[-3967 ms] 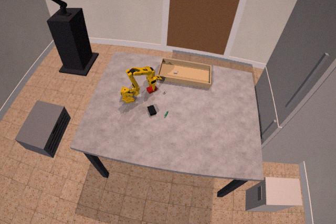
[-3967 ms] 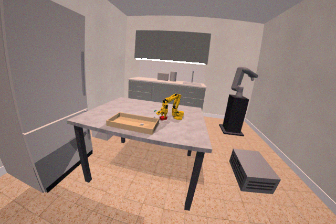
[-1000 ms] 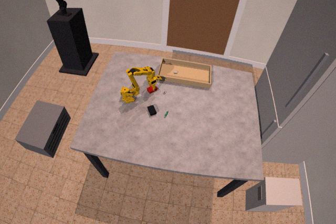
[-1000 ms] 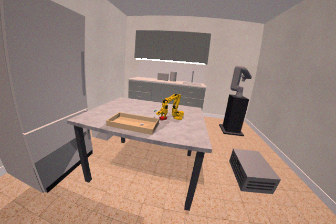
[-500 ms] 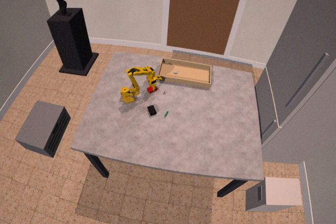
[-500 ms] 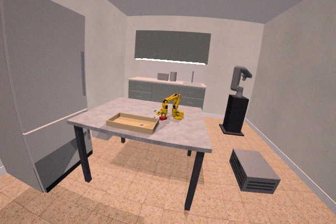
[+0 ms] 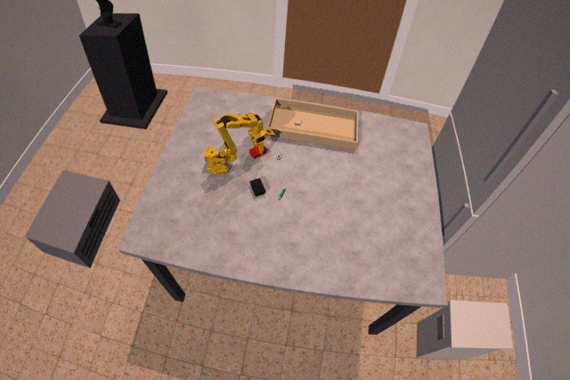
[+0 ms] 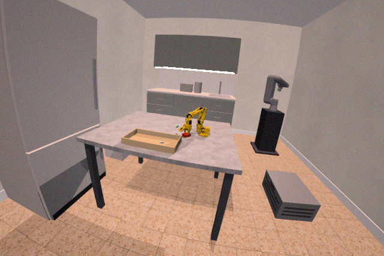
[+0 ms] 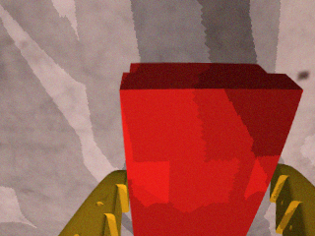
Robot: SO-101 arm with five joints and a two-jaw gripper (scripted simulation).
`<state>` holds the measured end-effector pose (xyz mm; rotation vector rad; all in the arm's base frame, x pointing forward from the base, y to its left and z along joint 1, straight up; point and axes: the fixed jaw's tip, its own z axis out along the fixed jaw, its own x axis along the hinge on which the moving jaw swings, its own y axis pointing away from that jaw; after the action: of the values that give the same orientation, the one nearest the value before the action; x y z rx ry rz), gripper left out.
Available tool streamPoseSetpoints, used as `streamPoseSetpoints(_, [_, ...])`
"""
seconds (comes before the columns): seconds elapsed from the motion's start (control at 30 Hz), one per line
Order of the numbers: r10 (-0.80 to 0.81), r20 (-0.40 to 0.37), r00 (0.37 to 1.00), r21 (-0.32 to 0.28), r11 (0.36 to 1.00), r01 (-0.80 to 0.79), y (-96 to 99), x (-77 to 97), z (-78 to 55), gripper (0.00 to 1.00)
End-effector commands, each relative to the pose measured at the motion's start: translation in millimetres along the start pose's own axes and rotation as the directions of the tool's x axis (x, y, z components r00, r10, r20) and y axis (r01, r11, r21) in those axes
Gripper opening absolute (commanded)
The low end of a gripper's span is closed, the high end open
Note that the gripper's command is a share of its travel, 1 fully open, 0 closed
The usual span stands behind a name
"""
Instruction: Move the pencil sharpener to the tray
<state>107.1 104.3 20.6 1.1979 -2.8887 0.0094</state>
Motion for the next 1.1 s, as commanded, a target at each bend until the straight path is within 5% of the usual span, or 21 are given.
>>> streamPoseSetpoints(0.0, [-0.001, 0.016, 1.000, 0.000, 1.000, 0.001, -1.2, -2.2, -0.7, 0.29])
streamPoseSetpoints(1.07, [-0.001, 0.016, 1.000, 0.000, 1.000, 0.001, -1.7, -3.2, -6.0, 0.31])
